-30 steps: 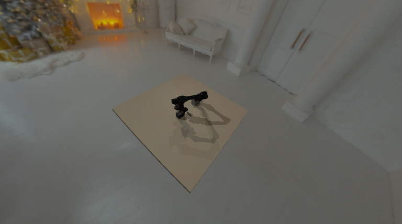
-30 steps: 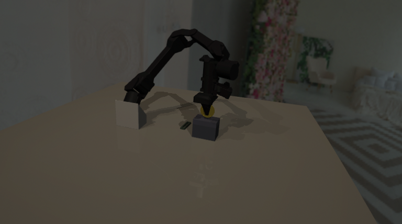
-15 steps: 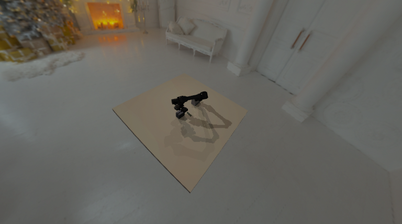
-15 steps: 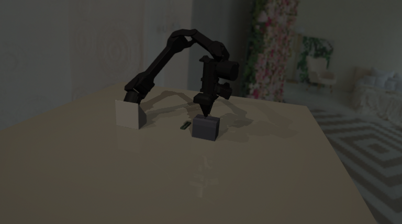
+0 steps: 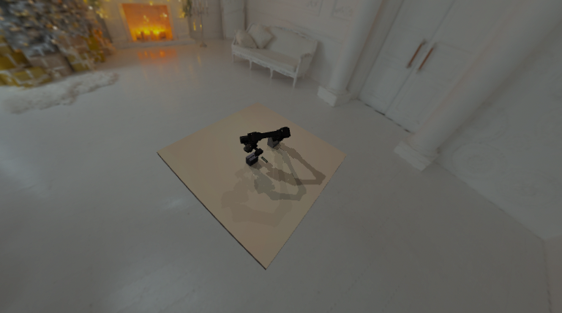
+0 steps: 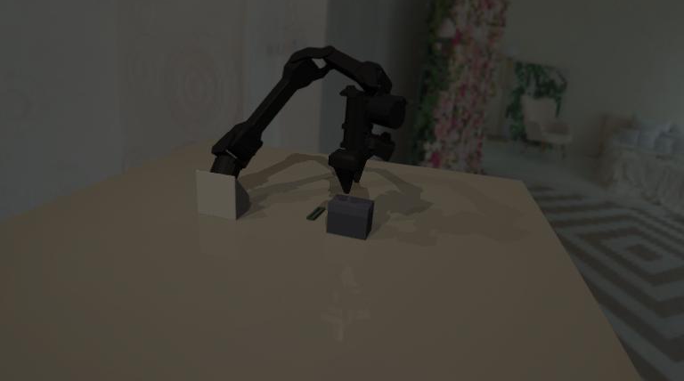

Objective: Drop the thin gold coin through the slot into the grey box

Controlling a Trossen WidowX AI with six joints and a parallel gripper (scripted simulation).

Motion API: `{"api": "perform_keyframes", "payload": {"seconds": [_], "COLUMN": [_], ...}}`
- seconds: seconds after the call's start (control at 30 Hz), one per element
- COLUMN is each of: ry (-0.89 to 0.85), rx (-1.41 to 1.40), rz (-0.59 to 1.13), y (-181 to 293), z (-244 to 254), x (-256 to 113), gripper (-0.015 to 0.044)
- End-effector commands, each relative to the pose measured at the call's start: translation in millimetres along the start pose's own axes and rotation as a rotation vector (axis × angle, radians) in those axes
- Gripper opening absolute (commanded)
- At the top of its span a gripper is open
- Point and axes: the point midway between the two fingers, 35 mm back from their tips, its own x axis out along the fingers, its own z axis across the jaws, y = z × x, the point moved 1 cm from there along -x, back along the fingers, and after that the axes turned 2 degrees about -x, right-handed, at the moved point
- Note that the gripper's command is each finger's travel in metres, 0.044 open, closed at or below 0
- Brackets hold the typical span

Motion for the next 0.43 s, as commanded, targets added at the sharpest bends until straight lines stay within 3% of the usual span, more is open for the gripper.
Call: {"api": "perform_keyframes", "payload": {"seconds": [0.0,0.4], "ry": [0.002,0.000], "rx": [-0.002,-0.001], "rz": [-0.007,-0.005], "y": [0.9,2.6], "z": [-0.3,0.3], "x": [-32.0,-41.6], "gripper": [0.0440,0.0440]}}
